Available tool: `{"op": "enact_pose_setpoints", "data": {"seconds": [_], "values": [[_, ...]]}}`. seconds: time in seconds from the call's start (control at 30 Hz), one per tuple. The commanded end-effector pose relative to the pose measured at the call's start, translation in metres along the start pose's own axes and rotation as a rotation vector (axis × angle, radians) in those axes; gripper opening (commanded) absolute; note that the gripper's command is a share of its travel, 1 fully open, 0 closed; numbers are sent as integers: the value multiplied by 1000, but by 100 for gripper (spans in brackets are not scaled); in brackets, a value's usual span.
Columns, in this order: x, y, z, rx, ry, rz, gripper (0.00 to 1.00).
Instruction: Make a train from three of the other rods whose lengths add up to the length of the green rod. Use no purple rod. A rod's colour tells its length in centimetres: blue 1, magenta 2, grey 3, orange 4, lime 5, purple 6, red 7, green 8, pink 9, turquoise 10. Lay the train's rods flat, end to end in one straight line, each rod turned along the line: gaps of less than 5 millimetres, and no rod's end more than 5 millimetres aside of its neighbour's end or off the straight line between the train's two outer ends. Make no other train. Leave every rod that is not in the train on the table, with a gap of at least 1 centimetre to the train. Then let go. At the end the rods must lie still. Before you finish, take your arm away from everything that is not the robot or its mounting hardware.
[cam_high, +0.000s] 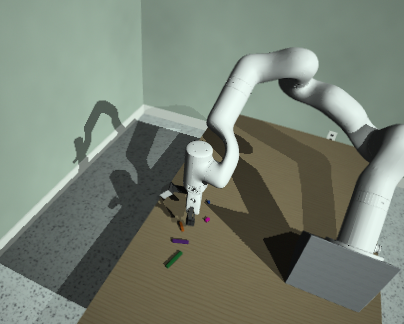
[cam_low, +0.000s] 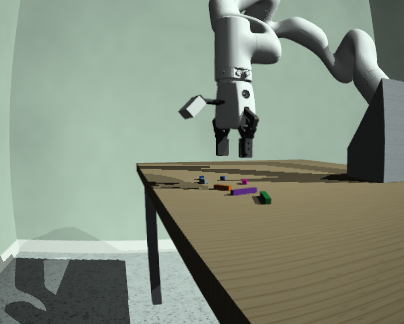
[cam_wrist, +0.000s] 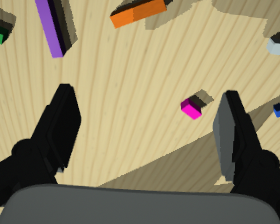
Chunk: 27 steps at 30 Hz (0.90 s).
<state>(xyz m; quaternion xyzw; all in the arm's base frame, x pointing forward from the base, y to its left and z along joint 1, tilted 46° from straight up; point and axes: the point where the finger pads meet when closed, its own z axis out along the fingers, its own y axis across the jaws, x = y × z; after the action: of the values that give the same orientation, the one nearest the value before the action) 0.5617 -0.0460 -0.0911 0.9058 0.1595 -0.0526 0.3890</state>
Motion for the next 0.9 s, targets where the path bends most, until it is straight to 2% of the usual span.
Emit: {"op": "enact_pose_setpoints", "data": {"seconds": [0.0,0.5,0.87], "values": [[1,0,-1,6,-12,-166,100],[1,0,-1,8,-11,-512,100],[1,0,-1,8,-11,-539,100]]}}
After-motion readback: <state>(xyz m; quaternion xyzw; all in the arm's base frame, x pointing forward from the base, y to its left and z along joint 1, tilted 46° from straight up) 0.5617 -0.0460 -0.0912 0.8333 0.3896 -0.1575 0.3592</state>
